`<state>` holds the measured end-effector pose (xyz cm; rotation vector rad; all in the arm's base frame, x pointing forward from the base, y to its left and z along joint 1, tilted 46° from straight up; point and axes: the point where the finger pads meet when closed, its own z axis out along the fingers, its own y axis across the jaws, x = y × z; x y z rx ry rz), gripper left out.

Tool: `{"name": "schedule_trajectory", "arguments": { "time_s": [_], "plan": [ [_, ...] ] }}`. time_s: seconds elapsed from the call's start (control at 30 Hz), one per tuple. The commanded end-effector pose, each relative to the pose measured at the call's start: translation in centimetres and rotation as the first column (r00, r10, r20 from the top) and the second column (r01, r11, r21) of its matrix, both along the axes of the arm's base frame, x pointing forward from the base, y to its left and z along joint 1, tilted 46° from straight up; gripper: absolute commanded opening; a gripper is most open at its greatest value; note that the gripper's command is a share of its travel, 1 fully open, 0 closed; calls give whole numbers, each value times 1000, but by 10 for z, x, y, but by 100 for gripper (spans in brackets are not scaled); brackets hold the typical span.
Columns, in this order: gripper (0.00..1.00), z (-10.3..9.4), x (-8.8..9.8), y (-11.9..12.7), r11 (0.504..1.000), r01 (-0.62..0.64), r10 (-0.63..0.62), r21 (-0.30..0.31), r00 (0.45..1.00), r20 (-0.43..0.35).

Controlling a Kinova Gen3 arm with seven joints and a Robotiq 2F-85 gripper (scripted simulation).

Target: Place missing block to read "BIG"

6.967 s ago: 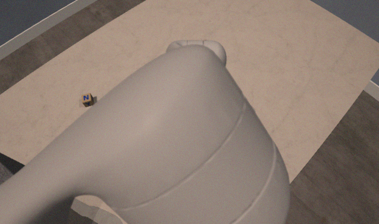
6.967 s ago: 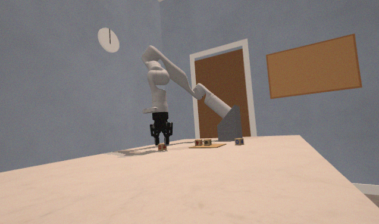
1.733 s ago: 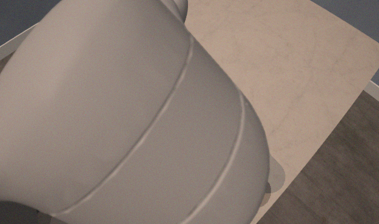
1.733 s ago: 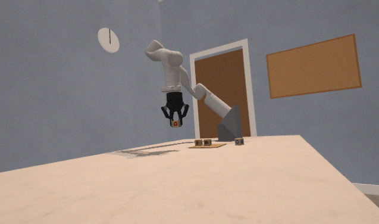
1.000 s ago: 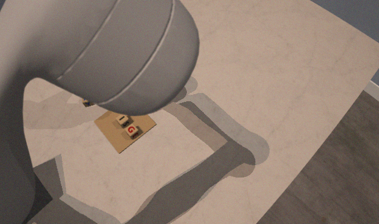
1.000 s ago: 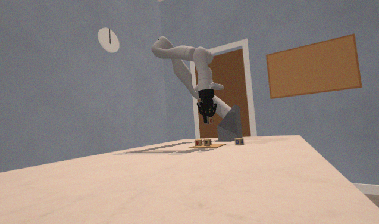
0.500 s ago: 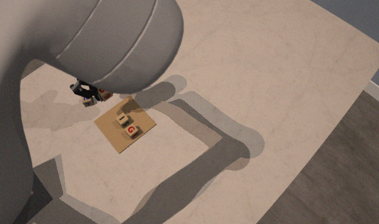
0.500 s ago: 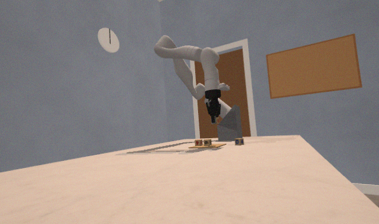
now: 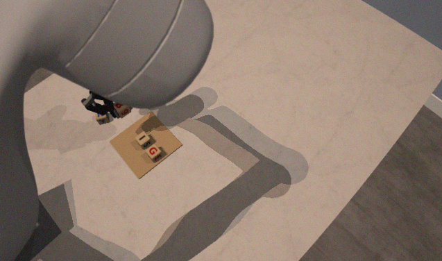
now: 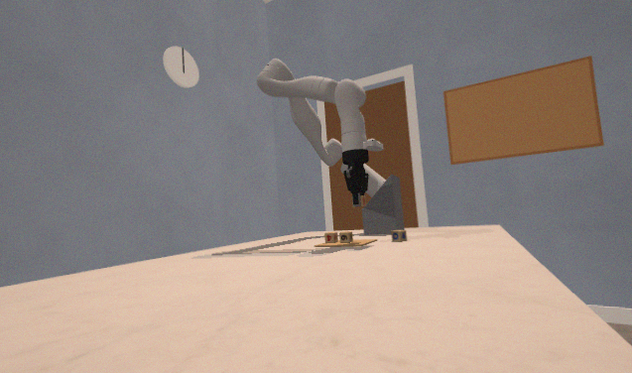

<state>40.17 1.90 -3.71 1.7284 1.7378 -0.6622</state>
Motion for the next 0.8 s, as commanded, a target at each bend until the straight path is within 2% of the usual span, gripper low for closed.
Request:
{"name": "schedule_trajectory", "arguments": {
  "time_s": [0.0,0.33,0.77],
  "plan": [
    [26,-1,0,-1,1000,-1,1,1,1000,1],
    [26,-17,2,-17,1000,-1,1,1,1000,0],
    [26,-58,6,-58,1000,-1,1,1,1000,0]
  ]
}}
